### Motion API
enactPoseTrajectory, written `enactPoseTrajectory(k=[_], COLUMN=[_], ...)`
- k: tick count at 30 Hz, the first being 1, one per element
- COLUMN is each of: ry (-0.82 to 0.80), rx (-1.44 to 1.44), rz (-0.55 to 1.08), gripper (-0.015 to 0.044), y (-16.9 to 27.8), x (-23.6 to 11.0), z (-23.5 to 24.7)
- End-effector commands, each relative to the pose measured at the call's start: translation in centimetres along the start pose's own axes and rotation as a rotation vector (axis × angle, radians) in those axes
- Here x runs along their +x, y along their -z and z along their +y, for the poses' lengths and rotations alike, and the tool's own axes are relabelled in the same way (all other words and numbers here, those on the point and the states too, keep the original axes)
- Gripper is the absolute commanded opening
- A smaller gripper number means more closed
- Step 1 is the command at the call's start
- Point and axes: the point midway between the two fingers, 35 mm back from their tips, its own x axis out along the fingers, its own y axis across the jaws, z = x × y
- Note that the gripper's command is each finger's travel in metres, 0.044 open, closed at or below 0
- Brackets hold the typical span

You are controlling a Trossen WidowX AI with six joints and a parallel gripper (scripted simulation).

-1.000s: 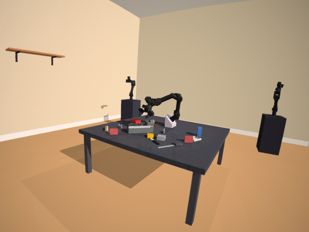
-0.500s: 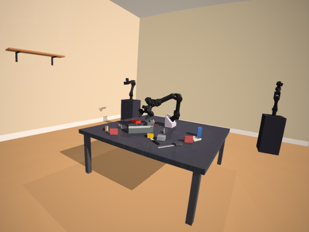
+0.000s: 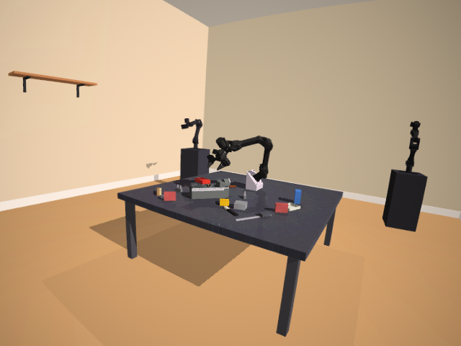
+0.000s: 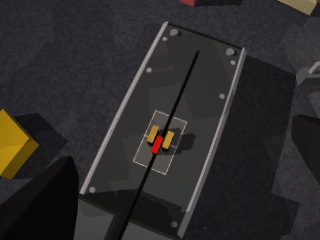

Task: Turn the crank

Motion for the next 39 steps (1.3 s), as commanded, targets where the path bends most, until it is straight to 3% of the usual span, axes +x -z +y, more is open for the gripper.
enactPoseTrajectory(k=[1, 28, 39], ry=[0.021, 0.364, 0.373], rx=[0.029, 0.411, 0.42], rz=[0.013, 0.009, 0.008], gripper=[0.044, 0.044, 0.044], y=[0.0, 7.2, 8.7], x=[-0.8, -7.9, -6.2], z=[1.0, 8.8, 9.0])
